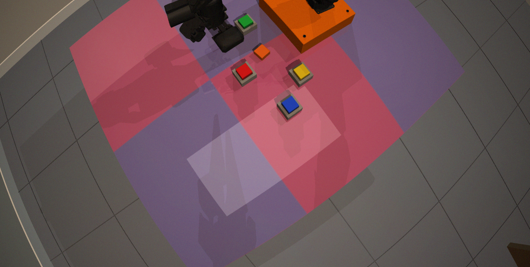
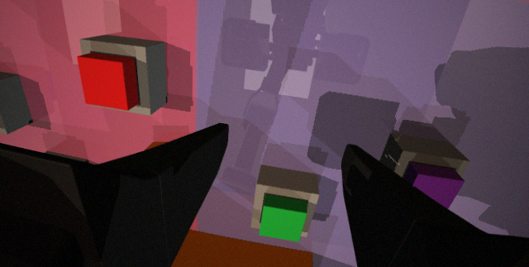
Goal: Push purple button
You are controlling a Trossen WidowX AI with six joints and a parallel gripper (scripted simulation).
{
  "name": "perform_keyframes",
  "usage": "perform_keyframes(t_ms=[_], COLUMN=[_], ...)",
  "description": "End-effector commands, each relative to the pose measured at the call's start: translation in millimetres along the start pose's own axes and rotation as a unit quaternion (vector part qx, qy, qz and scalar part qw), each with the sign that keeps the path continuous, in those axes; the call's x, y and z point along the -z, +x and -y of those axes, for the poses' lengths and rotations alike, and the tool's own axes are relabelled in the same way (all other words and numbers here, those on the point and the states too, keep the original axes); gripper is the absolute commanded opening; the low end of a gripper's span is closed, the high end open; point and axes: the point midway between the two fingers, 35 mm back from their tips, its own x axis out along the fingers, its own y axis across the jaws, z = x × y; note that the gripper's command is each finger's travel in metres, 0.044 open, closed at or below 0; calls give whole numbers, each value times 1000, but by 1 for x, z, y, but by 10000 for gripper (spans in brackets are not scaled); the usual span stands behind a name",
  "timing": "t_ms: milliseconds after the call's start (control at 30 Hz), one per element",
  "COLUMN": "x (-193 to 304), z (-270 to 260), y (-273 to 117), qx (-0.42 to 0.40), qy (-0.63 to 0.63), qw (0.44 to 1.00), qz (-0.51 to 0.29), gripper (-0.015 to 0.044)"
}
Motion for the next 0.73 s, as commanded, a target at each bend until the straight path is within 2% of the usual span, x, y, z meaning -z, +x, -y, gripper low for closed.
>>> perform_keyframes(t_ms=[0, 67, 267, 467, 700], x=[-10, -9, 12, 58, 64], z=[-63, -95, -186, -265, -272], y=[-14, -19, -34, -50, -52], qx=[-4, -5, -10, -15, -15], qy=[1, 1, 1, 1, 1], qw=[1000, 1000, 1000, 1000, 1000], qz=[6, 6, 5, 3, 2], gripper=[361, 400, 400, 400, 400])
